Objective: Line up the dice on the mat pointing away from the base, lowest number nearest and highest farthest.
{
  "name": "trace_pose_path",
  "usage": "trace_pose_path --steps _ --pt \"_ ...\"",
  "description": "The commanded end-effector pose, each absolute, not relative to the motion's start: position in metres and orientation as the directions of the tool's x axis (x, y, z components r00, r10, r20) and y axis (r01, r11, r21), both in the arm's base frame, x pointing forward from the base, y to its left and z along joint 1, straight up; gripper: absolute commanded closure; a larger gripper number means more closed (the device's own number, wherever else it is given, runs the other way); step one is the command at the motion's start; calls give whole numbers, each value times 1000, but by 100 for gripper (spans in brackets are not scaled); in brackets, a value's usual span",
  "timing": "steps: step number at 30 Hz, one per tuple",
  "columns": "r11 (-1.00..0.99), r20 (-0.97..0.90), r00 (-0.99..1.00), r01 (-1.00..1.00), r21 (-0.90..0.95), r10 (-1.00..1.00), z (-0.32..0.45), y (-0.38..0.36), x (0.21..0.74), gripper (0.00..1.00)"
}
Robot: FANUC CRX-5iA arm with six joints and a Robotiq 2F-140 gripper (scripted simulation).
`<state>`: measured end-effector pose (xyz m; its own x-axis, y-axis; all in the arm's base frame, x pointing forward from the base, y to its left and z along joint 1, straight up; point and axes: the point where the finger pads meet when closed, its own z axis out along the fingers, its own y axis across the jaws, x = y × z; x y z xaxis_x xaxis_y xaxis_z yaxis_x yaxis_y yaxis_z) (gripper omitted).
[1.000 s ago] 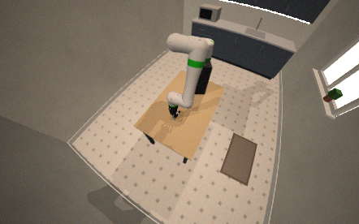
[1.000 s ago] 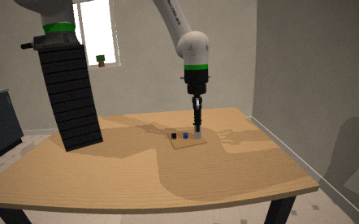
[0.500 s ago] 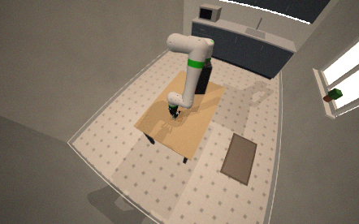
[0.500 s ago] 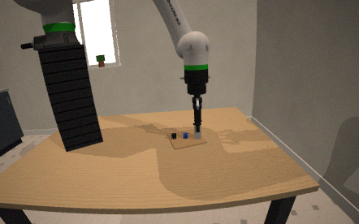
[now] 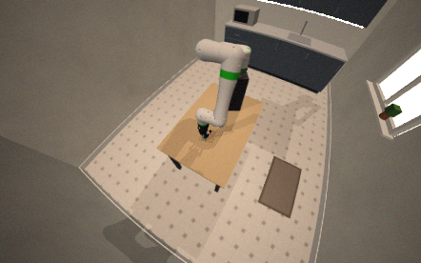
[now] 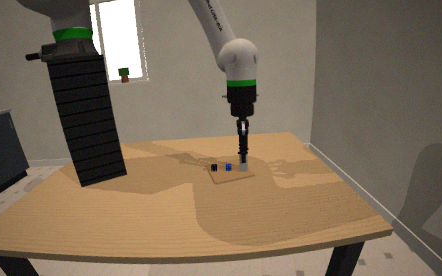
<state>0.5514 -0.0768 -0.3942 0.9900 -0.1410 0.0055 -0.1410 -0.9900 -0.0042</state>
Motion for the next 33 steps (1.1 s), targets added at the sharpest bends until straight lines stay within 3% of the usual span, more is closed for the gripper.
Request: trace_pose_path --steps 1,12,27,33 --pt "-990 6 990 -141 -4 -141 -394 -77 552 91" --pt "-990 6 990 -141 -4 -141 -394 -77 552 91" --pt "-990 6 990 -141 -4 -141 -394 -77 552 79" --pt "-990 6 990 -141 -4 -141 -394 -77 552 79"
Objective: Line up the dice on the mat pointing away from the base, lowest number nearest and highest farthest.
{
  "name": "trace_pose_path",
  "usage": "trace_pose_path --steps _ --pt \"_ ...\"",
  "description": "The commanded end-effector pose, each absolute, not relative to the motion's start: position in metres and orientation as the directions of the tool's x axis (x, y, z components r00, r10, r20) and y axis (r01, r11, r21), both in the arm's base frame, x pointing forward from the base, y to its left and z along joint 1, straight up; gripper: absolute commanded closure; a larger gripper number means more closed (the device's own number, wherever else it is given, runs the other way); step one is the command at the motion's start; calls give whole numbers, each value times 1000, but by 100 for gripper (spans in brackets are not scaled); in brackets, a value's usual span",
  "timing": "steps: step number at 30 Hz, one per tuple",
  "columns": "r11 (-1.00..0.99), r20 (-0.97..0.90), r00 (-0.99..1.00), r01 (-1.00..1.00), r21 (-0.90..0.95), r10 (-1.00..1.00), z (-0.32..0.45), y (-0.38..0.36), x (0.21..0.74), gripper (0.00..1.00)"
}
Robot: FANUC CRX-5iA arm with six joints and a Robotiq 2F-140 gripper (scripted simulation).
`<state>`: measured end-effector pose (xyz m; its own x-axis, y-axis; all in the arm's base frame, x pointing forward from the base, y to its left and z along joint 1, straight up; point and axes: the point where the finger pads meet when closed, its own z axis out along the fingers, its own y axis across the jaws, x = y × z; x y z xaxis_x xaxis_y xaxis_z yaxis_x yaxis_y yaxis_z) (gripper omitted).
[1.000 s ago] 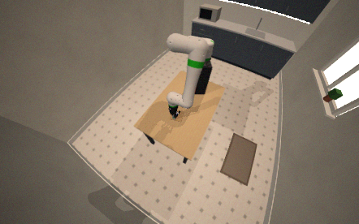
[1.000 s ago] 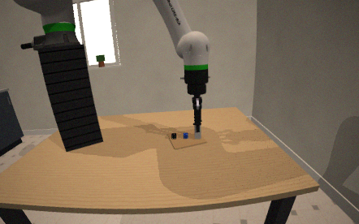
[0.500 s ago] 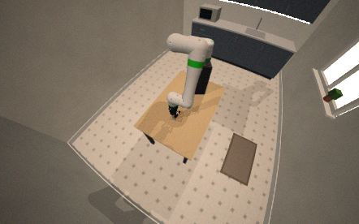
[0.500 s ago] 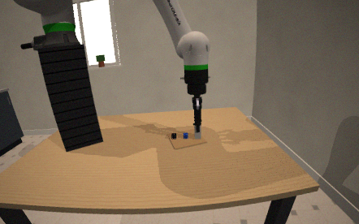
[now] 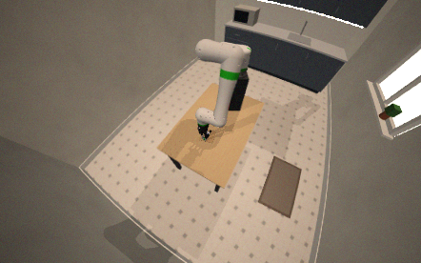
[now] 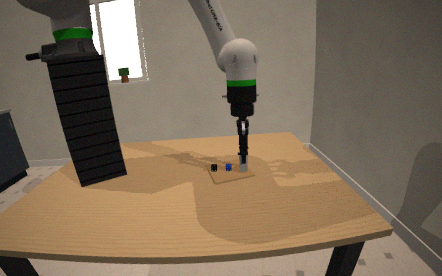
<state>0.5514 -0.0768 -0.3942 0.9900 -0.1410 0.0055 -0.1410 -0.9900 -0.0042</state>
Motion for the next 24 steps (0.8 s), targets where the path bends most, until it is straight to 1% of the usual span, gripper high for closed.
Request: trace_pose_path --steps 1,11,24 --pt "-990 6 990 -141 -4 -141 -394 -77 552 79" --pt "-990 6 990 -141 -4 -141 -386 -77 552 79" --pt "-990 6 990 -141 -4 -141 -333 -77 551 79"
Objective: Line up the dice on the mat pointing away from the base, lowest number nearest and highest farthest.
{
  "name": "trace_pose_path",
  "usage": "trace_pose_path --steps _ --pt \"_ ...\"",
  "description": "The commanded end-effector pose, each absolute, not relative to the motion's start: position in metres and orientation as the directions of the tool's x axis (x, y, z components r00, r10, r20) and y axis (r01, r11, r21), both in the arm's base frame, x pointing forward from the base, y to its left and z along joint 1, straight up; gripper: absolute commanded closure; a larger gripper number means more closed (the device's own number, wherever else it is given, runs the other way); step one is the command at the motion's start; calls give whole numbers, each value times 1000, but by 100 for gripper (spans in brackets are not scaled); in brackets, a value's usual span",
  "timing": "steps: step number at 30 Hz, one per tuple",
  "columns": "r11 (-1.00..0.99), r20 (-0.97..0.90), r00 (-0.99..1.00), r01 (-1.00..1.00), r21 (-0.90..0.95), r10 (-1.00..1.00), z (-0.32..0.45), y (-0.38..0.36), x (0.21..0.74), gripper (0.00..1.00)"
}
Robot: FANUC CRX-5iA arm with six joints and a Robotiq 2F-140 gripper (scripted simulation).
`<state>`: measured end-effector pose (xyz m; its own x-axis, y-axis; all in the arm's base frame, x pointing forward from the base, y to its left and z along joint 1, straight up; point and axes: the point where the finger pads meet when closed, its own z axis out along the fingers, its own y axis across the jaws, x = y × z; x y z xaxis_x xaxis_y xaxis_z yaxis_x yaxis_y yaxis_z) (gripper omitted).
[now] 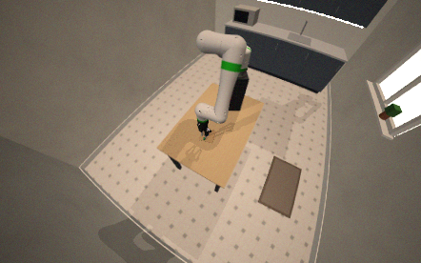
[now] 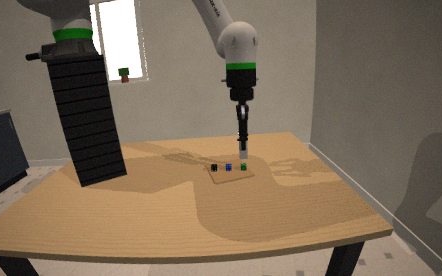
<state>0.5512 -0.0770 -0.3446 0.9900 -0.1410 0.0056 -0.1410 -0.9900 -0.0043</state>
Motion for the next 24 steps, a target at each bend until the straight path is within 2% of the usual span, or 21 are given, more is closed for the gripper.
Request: trace_pose_path --steps 1,14,15,24 --pt "-990 6 990 -141 -4 -141 -328 -77 551 79" --pt "-990 6 990 -141 -4 -141 -304 -77 551 79" --pt "-990 6 990 -141 -4 -141 -304 -77 551 0" --pt "-990 6 990 -141 -4 -141 -304 -77 551 0"
